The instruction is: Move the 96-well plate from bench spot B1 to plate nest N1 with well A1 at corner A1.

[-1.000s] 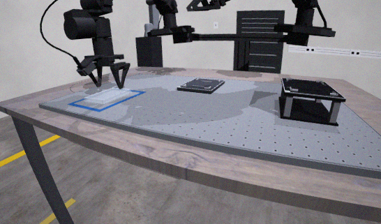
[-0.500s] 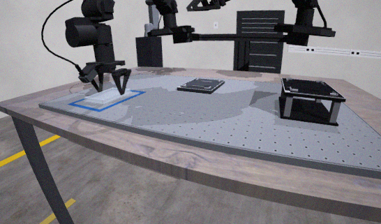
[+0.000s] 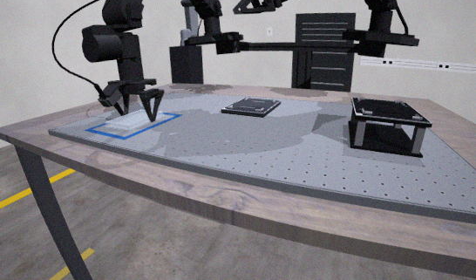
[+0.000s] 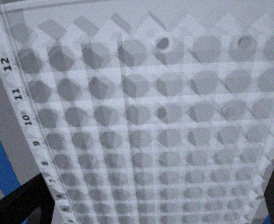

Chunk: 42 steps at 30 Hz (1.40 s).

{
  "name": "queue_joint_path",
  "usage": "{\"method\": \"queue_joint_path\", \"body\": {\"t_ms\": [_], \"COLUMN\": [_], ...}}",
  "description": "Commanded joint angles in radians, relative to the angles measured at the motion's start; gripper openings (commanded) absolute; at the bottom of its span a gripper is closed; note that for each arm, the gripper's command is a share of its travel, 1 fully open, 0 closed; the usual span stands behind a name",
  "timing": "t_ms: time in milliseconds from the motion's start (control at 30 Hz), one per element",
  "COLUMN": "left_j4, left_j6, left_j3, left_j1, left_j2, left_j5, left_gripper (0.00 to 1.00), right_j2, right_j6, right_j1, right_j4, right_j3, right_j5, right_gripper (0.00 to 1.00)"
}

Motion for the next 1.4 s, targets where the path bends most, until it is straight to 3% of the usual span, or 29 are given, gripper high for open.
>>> {"method": "queue_joint_path", "body": {"t_ms": [0,167,300,733,767,800,833,1100,1367], "left_j4": [0.016,0.016,0.016,0.016,0.016,0.016,0.016,0.016,0.016], "left_j6": [0.009,0.009,0.009,0.009,0.009,0.009,0.009,0.009,0.009], "left_j3": [0.005,0.005,0.005,0.005,0.005,0.005,0.005,0.005,0.005], "left_j1": [-0.003,-0.003,-0.003,-0.003,-0.003,-0.003,-0.003,-0.003,-0.003], "left_j2": [-0.029,-0.029,-0.029,-0.029,-0.029,-0.029,-0.029,-0.029,-0.029], "left_j5": [0.008,0.008,0.008,0.008,0.008,0.008,0.008,0.008,0.008], "left_gripper": [1.0,1.0,1.0,1.0,1.0,1.0,1.0,1.0,1.0], "right_j2": [-0.015,-0.015,-0.026,-0.035,-0.037,-0.037,-0.041,-0.141,-0.138], "right_j6": [-0.006,-0.006,-0.001,0.005,0.007,0.006,0.007,0.014,-0.004], "right_j1": [-0.013,-0.013,-0.006,-0.01,-0.01,-0.01,-0.009,0.008,-0.011], "right_j4": [0.022,0.022,0.026,0.041,0.043,0.043,0.029,-0.046,-0.106], "right_j3": [0.036,0.036,0.018,-0.019,-0.023,-0.023,-0.025,-0.063,-0.021], "right_j5": [-0.009,-0.009,-0.002,-0.002,-0.002,-0.002,-0.002,-0.002,-0.001], "right_gripper": [1.0,1.0,0.91,0.79,0.67,0.79,0.81,0.81,0.81]}}
